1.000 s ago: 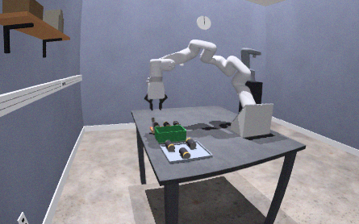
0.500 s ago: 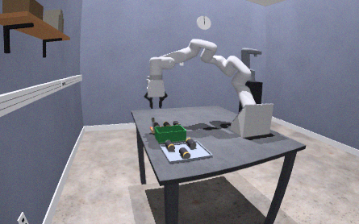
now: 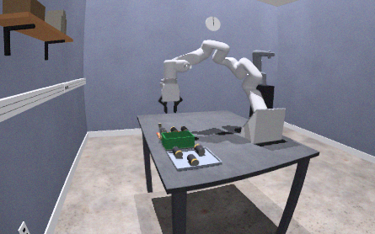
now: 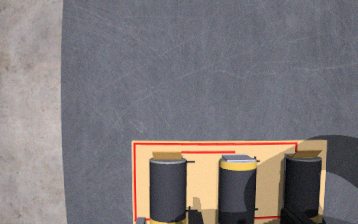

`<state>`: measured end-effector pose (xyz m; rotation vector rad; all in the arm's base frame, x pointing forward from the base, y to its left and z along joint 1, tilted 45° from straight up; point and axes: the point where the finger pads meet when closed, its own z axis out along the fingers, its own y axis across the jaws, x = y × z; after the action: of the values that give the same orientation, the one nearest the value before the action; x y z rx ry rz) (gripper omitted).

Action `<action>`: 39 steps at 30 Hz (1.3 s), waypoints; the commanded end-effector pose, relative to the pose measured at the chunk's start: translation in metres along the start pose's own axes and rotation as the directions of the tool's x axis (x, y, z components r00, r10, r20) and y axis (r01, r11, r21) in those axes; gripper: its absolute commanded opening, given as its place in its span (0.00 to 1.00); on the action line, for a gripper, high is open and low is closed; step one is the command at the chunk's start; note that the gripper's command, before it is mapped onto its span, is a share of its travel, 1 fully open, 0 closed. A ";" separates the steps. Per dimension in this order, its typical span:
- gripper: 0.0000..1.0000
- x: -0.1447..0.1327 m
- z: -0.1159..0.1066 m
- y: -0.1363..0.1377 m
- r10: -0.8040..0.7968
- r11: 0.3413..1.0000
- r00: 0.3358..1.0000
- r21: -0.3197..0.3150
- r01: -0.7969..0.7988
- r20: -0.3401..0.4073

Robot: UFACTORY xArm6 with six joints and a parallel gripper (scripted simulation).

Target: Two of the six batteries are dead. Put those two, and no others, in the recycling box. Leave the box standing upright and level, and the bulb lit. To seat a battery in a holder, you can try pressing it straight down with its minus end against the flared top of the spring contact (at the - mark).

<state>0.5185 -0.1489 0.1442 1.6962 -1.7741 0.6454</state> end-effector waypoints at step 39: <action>0.51 -0.008 0.039 0.086 0.014 1.000 1.000 0.015 -0.014 0.001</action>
<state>0.4323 -0.1408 0.1396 1.6959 -1.7879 0.6653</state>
